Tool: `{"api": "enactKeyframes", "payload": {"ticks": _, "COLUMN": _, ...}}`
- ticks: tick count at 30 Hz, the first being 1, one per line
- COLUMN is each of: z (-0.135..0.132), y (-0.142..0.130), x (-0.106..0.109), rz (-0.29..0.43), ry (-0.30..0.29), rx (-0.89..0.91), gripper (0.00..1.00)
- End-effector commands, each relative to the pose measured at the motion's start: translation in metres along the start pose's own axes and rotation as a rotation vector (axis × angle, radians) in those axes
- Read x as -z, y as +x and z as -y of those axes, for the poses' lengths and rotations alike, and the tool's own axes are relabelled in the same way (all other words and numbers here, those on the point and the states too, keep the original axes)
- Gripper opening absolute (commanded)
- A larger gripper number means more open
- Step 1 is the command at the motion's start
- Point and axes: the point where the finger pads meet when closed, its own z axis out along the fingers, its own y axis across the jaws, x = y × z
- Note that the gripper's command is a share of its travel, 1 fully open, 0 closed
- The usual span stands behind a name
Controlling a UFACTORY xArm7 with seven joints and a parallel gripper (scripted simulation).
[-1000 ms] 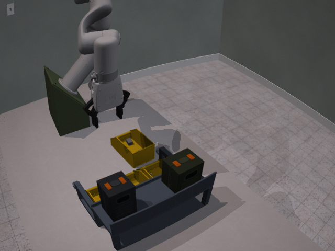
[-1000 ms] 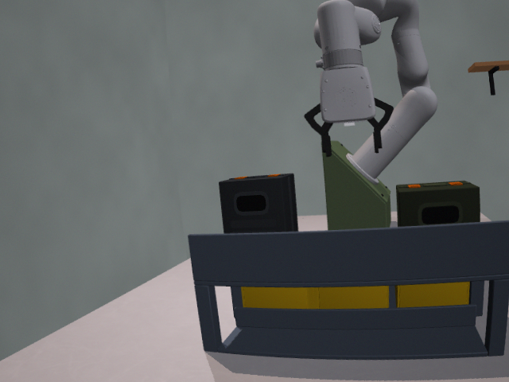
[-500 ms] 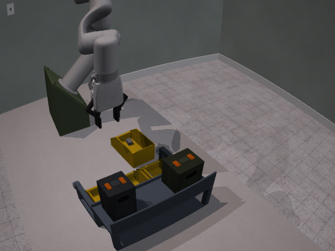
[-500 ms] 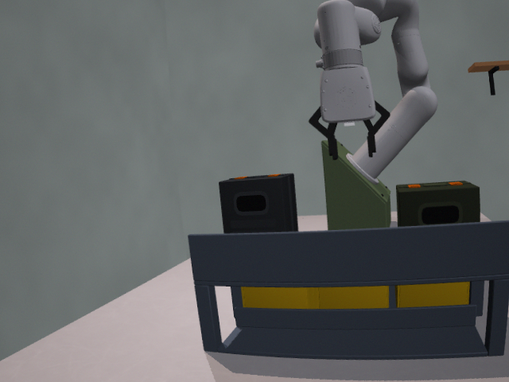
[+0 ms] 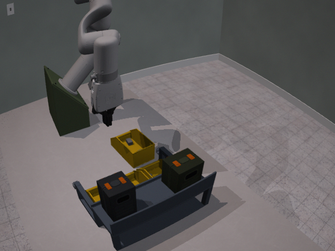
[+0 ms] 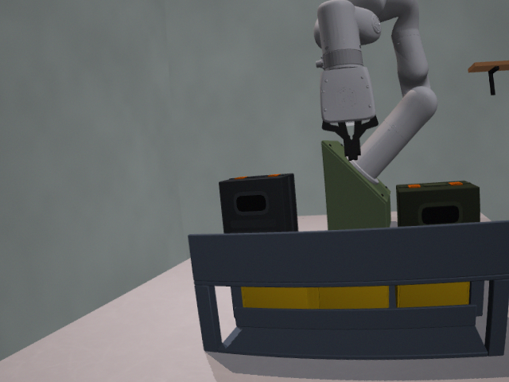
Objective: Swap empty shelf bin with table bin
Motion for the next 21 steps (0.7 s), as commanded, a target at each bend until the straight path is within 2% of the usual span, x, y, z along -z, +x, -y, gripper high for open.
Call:
{"api": "enactKeyframes", "payload": {"ticks": 1, "z": 0.0007, "y": -0.0011, "x": 0.0015, "rz": 0.004, "ry": 0.002, "rx": 0.000, "gripper": 0.00}}
{"api": "enactKeyframes", "payload": {"ticks": 21, "z": -0.0025, "y": -0.0011, "x": 0.0007, "rz": 0.005, "ry": 0.001, "rx": 0.000, "gripper": 0.00}}
